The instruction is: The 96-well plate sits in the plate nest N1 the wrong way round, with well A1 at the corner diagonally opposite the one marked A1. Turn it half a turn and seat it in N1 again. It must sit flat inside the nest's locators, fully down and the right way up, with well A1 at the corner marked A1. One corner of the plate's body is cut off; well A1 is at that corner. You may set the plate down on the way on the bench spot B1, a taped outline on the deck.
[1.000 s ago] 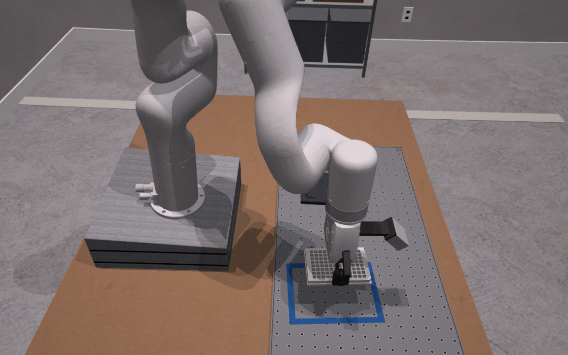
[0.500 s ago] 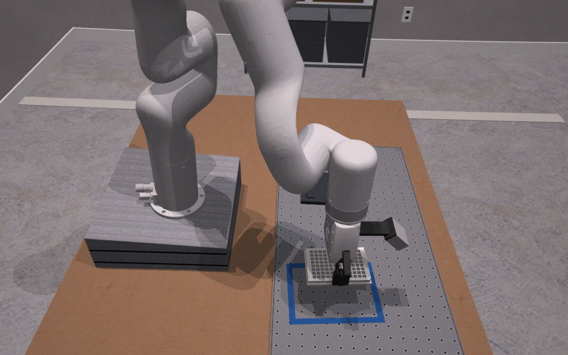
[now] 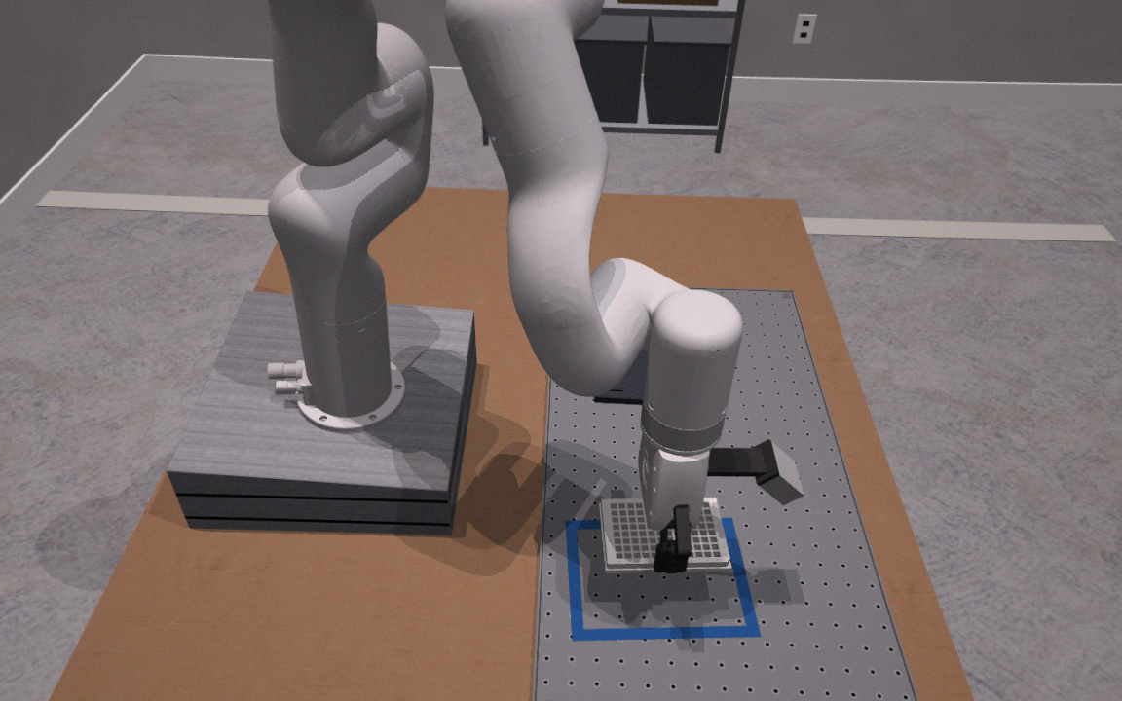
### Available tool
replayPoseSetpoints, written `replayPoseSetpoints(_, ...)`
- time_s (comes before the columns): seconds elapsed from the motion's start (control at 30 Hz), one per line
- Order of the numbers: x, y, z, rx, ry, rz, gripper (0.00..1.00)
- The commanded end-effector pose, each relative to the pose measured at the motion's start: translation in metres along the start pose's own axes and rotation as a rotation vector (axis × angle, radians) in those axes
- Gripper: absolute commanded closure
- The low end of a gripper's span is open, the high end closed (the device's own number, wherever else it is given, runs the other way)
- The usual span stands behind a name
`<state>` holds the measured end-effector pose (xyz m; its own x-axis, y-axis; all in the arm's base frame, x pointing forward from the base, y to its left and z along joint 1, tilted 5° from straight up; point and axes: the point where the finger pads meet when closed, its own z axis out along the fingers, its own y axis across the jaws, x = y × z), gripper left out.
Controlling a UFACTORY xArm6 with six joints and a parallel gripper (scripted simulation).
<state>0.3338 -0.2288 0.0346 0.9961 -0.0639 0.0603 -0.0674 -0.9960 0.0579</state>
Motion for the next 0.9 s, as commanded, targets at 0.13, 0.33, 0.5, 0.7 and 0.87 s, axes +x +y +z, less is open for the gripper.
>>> replayPoseSetpoints(0.13, 0.002, 0.001, 0.011, -0.003, 0.004, 0.000, 1.00)
replayPoseSetpoints(0.33, 0.002, 0.001, 0.021, -0.003, 0.004, 0.000, 1.00)
replayPoseSetpoints(0.5, 0.002, 0.001, 0.026, -0.003, 0.004, 0.000, 1.00)
replayPoseSetpoints(0.7, 0.002, 0.001, 0.036, -0.003, 0.004, 0.000, 1.00)
replayPoseSetpoints(0.87, 0.002, 0.001, 0.044, -0.003, 0.004, 0.000, 1.00)
